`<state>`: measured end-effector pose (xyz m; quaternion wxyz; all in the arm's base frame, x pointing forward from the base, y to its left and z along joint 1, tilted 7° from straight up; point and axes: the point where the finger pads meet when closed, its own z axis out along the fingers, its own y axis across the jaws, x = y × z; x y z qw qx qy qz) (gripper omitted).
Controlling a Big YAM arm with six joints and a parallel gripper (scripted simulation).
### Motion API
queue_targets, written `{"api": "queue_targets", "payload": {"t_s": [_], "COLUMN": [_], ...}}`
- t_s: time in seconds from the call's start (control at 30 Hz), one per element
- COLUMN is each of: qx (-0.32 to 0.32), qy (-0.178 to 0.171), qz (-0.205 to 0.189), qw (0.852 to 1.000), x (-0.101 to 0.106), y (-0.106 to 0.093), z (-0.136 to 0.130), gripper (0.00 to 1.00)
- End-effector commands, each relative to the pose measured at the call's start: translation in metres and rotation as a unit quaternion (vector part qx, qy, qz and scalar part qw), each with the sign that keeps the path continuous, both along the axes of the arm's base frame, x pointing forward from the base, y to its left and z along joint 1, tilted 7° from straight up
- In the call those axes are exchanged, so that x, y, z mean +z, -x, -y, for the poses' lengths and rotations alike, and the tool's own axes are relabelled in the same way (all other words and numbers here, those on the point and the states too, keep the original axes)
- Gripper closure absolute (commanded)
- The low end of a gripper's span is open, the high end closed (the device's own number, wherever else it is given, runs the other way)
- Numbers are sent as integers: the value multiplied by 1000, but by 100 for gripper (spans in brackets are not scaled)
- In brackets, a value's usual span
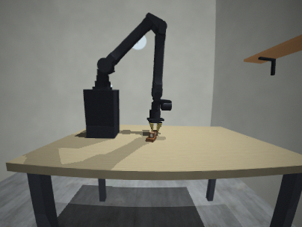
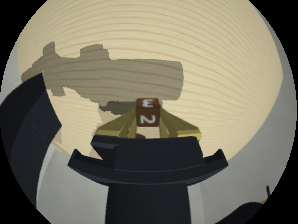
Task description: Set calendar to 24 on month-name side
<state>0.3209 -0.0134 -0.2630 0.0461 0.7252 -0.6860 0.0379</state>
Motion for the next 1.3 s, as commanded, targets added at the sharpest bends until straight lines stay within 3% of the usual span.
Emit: {"api": "queue_targets", "payload": {"t_s": [0.0,0.27,0.7,0.9,1.27], "qx": [6,13,4,-3,-10], "qy": [-2,-2,-2,-1,-2], "qz": [12,6,8,-6,7], "qw": [1000,1000,1000,1000,1000], "x": [4,19,101,99,103], "y": [-9,-6,-5,3,-5], "z": [1,-6,-16,-12,-12], "gripper": [75,75,75,75,75]}}
